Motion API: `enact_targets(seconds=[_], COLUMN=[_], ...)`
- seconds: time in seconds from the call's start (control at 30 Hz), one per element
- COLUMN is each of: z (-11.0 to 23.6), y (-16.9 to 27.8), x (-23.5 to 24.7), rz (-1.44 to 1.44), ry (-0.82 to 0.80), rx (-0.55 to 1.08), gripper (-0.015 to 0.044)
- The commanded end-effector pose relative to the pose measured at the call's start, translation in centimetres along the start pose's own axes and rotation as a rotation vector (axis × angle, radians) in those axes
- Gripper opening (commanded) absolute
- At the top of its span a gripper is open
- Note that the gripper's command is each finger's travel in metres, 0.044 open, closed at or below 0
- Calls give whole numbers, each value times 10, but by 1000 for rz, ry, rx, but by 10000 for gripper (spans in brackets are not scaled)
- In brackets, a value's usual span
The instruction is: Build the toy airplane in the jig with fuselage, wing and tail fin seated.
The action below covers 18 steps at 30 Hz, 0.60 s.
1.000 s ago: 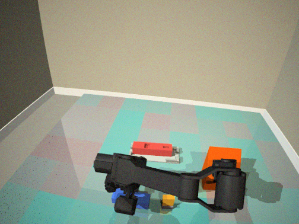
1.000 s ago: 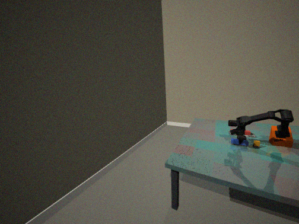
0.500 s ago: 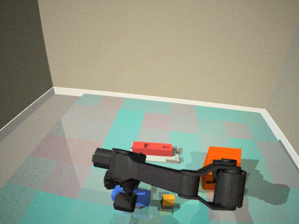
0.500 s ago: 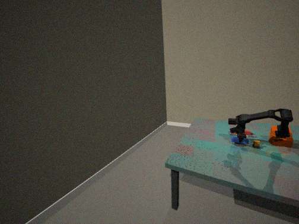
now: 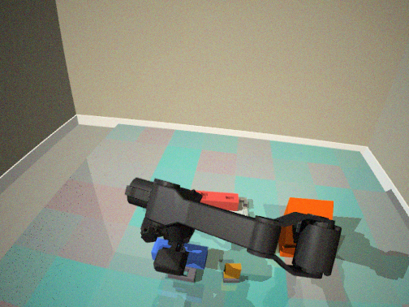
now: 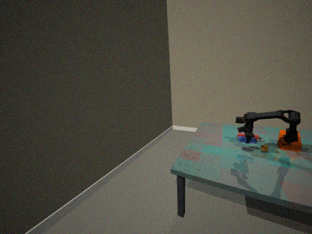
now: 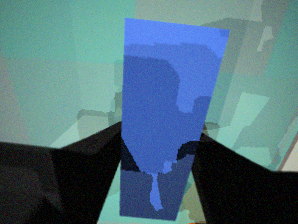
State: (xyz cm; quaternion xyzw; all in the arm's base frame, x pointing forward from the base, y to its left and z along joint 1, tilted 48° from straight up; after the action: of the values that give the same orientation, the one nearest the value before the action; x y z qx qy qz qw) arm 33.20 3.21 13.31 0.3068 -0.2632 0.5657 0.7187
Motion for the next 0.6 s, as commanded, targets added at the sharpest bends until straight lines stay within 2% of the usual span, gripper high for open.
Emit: enact_targets(seconds=[0.0,0.57], z=[12,64], y=[-1,5], x=[0,0], rz=[6,0], ry=[2,-10], rx=[-6,-5], gripper=[0,0])
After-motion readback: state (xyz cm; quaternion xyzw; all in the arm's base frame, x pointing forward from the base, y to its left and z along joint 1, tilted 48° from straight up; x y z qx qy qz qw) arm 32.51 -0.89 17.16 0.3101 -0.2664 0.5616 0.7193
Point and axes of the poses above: the point midway between the two fingers, 35 mm back from their tips, its own z axis back along the fingers, its own x axis across the jaws, y = z × x, the point moved 3 cm from there along z, back along the fingers, and after that the axes turned 9 degrees about -z, right-handed, at the moved point
